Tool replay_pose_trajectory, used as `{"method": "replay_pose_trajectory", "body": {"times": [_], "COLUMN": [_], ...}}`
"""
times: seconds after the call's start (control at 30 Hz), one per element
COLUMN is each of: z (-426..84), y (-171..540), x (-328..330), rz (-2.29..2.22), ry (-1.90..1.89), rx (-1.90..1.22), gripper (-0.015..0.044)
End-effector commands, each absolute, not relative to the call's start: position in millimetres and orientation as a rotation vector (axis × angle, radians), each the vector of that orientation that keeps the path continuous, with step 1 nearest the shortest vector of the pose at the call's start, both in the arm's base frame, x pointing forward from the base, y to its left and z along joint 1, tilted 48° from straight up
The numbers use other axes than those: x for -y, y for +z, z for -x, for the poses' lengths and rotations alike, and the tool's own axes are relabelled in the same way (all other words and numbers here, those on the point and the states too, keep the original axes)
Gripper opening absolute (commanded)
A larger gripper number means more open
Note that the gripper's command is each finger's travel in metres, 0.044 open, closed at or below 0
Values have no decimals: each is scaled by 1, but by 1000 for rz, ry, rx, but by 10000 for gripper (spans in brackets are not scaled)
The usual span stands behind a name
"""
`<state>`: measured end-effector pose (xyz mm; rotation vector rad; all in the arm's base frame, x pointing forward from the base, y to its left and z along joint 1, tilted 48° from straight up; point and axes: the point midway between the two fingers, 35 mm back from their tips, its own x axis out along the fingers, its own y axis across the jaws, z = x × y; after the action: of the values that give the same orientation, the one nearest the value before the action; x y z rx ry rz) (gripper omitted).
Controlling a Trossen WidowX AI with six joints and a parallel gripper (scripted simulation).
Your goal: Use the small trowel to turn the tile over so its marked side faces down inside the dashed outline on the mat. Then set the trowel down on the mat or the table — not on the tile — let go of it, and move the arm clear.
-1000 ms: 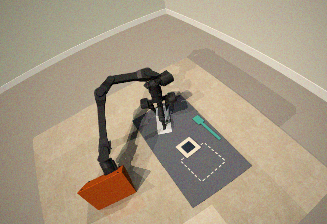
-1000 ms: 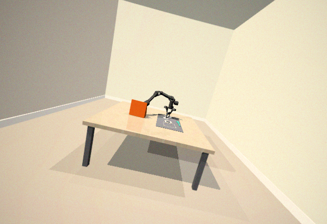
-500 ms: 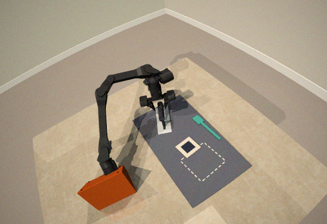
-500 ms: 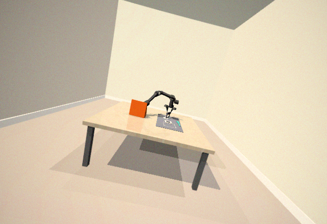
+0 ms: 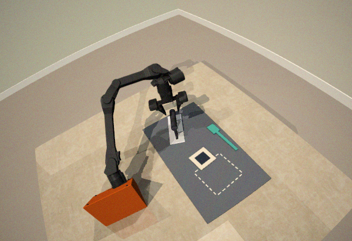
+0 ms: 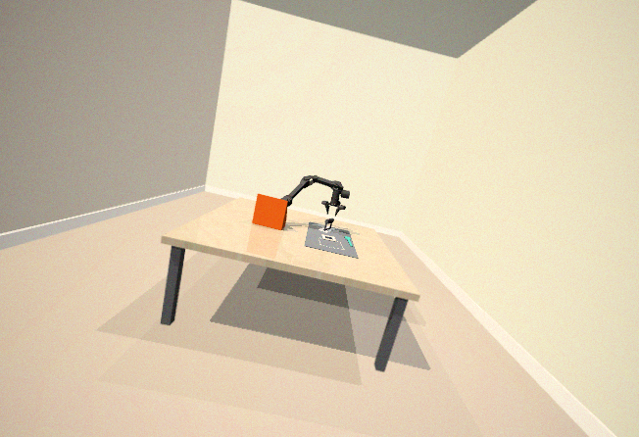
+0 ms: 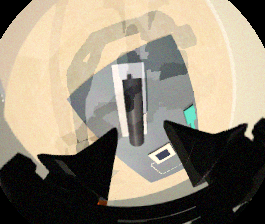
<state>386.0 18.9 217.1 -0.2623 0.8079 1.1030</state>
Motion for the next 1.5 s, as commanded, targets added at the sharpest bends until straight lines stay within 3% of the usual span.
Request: {"method": "replay_pose_trajectory", "body": {"times": [0.0, 0.47, 0.97, 1.47], "z": [-380, -366, -344, -352], "y": [211, 191, 189, 183], "x": [-27, -48, -58, -60], "rz": [321, 514, 490, 483], "ry": [1056, 720, 318, 302], "rx": [-843, -851, -634, -621], "gripper": [300, 300, 300, 300]}}
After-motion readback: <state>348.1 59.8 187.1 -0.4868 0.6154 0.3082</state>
